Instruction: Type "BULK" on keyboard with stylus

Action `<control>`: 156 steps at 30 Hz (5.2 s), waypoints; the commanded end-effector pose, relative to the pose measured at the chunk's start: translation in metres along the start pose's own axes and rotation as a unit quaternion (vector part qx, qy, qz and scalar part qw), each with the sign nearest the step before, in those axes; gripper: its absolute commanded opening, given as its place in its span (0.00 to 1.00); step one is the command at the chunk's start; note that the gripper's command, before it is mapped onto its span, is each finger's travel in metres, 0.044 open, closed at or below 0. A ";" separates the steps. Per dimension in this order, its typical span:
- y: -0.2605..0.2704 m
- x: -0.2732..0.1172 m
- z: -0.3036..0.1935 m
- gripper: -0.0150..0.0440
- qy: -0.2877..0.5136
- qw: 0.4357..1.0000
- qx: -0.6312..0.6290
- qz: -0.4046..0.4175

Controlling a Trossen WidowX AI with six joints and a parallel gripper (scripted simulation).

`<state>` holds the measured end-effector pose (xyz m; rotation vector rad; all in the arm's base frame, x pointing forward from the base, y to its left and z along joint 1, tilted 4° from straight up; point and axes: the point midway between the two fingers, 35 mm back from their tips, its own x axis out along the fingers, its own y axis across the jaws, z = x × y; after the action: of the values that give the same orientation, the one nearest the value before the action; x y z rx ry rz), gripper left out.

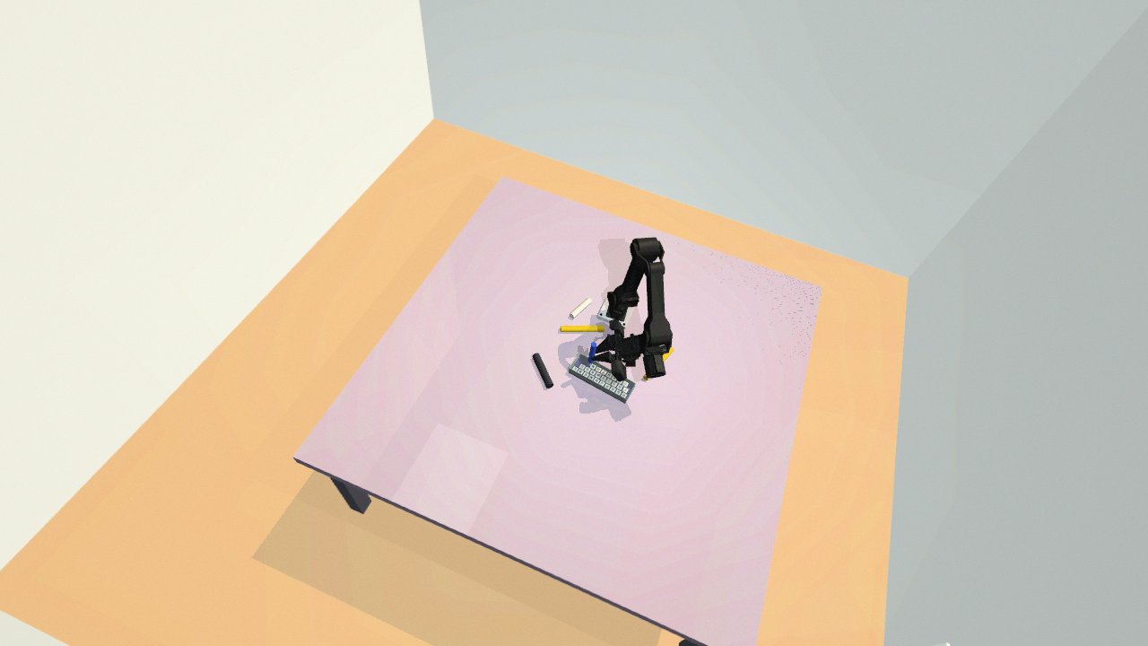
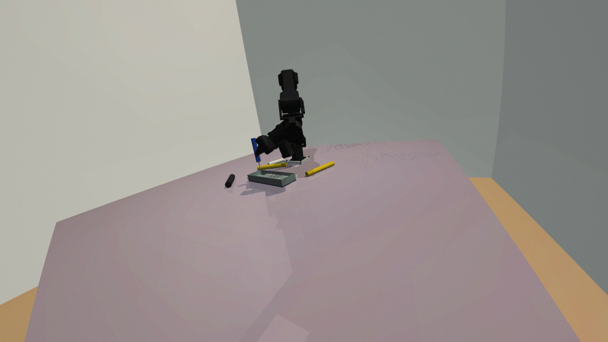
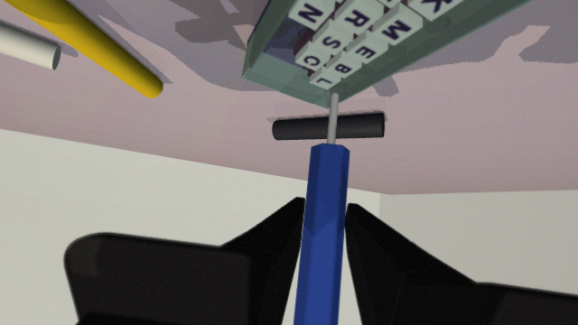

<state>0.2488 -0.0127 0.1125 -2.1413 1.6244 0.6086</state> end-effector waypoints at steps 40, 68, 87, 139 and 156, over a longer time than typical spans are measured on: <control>0.007 -0.016 0.037 0.39 0.003 1.000 0.003 -0.002; 0.007 -0.010 0.047 0.39 0.003 1.000 0.003 -0.002; 0.007 -0.027 0.018 0.39 0.003 1.000 0.003 -0.002; 0.004 0.045 -0.008 0.39 0.007 1.000 0.003 -0.001; 0.004 0.051 0.001 0.39 0.007 1.000 0.003 -0.001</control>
<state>0.2577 -0.0534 0.0862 -2.1421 1.6251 0.5887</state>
